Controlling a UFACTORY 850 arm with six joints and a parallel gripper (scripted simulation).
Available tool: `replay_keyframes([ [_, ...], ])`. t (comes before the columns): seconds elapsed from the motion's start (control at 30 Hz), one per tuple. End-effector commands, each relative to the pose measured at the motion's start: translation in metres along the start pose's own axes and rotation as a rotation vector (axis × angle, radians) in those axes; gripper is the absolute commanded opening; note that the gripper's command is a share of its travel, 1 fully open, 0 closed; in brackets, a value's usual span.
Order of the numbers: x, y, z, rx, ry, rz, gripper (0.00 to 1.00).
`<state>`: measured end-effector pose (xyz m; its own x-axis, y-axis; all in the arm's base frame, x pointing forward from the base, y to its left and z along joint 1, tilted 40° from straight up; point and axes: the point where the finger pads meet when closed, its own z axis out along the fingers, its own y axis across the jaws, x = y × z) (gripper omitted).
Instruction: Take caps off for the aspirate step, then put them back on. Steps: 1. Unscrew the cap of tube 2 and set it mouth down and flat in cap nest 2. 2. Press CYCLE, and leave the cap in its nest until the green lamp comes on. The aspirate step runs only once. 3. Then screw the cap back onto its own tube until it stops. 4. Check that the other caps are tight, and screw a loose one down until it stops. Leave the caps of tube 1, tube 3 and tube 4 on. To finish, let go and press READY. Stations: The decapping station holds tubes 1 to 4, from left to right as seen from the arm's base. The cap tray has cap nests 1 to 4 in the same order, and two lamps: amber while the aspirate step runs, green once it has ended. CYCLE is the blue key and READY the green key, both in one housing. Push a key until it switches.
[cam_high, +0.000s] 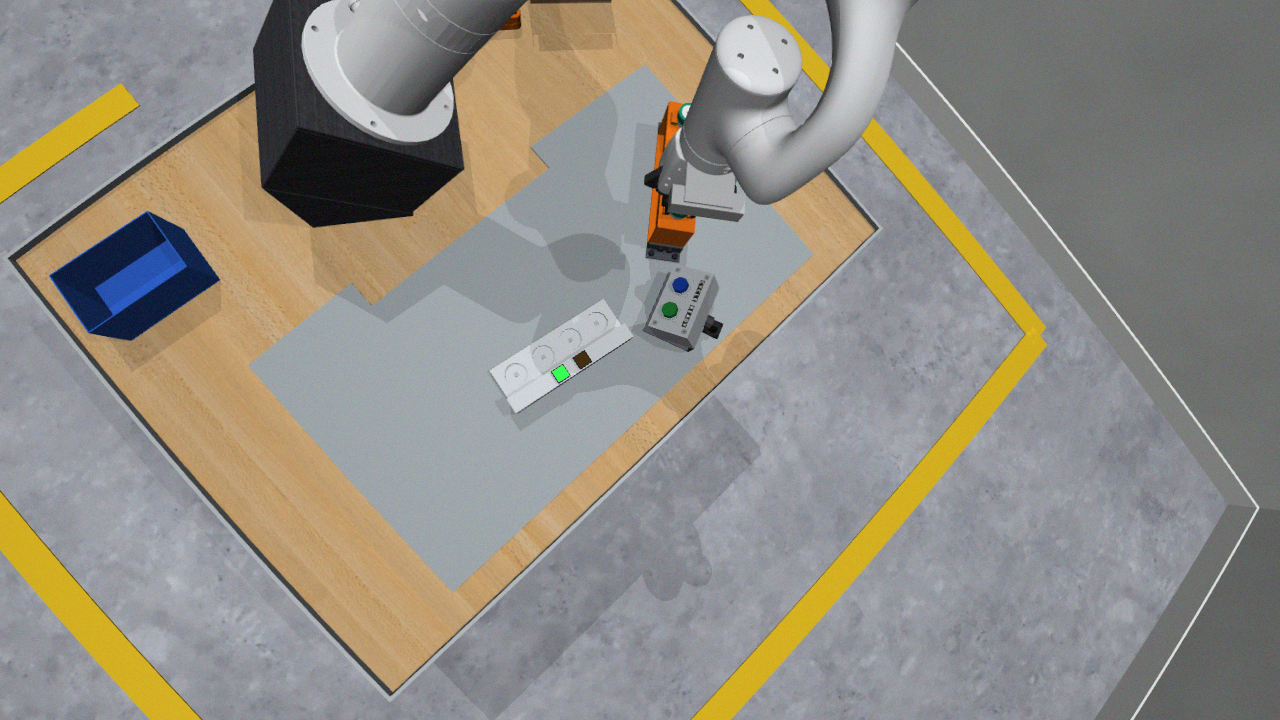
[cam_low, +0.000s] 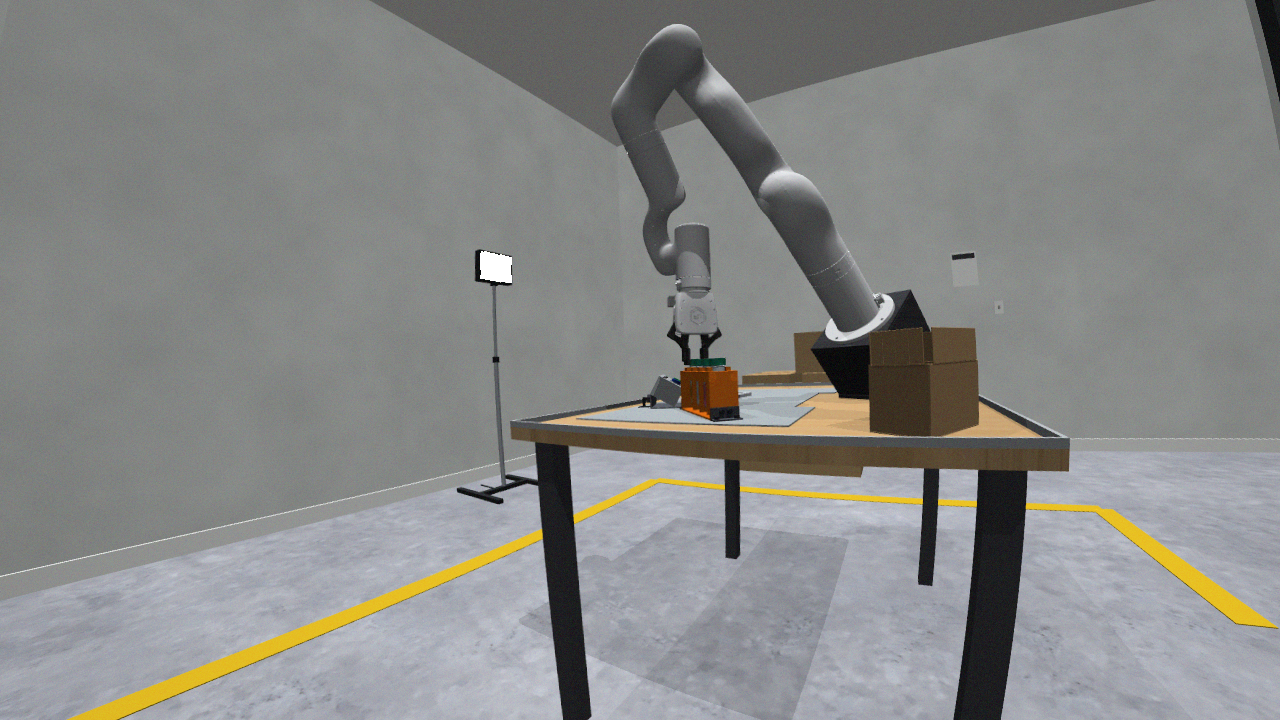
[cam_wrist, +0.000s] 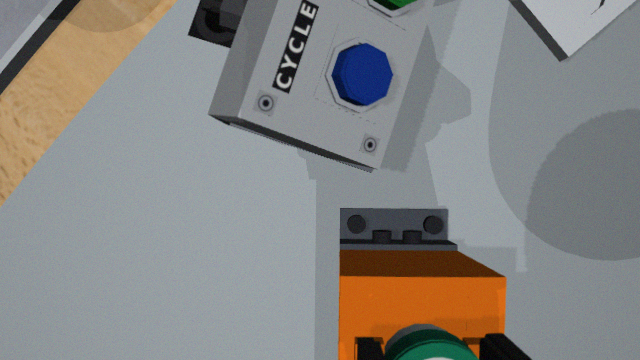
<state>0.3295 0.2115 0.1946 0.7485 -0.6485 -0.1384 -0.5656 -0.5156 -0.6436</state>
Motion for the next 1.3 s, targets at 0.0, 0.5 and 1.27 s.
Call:
replay_keyframes([
  [0.0, 0.0003, -0.0007, -0.0001, -0.025, -0.018, 0.240, 0.00],
  [0.5, 0.0003, -0.0007, 0.0005, -0.030, -0.011, 0.811, 0.00],
  [1.27, 0.0003, -0.0007, -0.0001, -0.027, -0.015, 0.478, 0.46],
])
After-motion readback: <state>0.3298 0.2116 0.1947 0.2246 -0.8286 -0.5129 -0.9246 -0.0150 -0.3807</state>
